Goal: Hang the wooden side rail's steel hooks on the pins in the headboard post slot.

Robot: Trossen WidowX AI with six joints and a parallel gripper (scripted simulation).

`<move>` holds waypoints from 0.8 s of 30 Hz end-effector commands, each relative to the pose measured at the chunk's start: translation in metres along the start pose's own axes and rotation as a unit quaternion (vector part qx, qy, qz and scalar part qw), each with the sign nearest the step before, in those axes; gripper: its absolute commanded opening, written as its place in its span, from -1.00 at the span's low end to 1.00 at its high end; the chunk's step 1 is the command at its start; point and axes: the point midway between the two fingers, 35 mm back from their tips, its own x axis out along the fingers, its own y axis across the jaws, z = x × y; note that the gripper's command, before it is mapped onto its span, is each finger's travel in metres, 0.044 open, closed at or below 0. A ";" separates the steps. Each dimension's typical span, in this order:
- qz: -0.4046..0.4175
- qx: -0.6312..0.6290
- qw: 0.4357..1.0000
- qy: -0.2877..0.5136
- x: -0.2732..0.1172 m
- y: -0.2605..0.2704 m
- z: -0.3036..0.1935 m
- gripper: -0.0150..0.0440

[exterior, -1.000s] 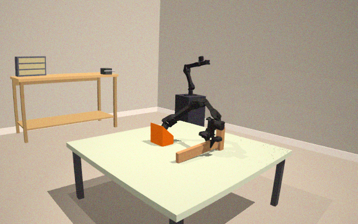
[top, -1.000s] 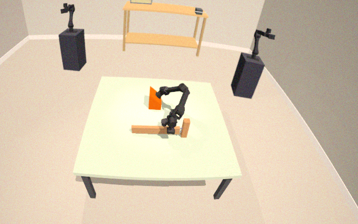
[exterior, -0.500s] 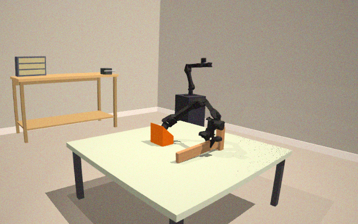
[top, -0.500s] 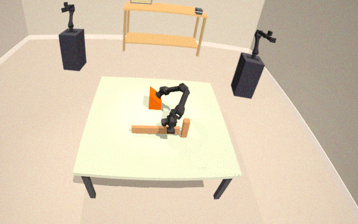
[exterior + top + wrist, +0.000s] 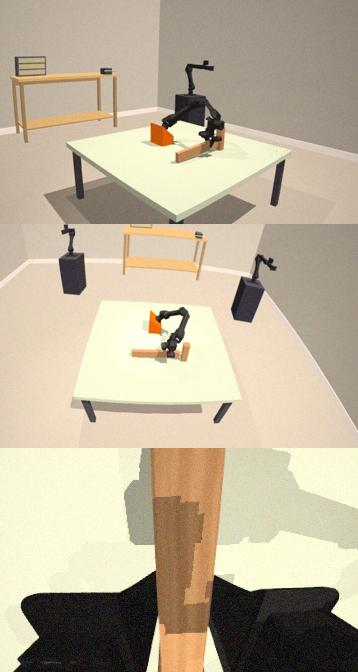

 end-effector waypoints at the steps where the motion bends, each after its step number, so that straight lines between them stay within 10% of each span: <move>1: 0.011 -0.010 1.000 0.010 -0.010 0.001 -0.010 -0.49; 24: 0.011 -0.010 1.000 0.010 -0.011 0.003 -0.012 -0.49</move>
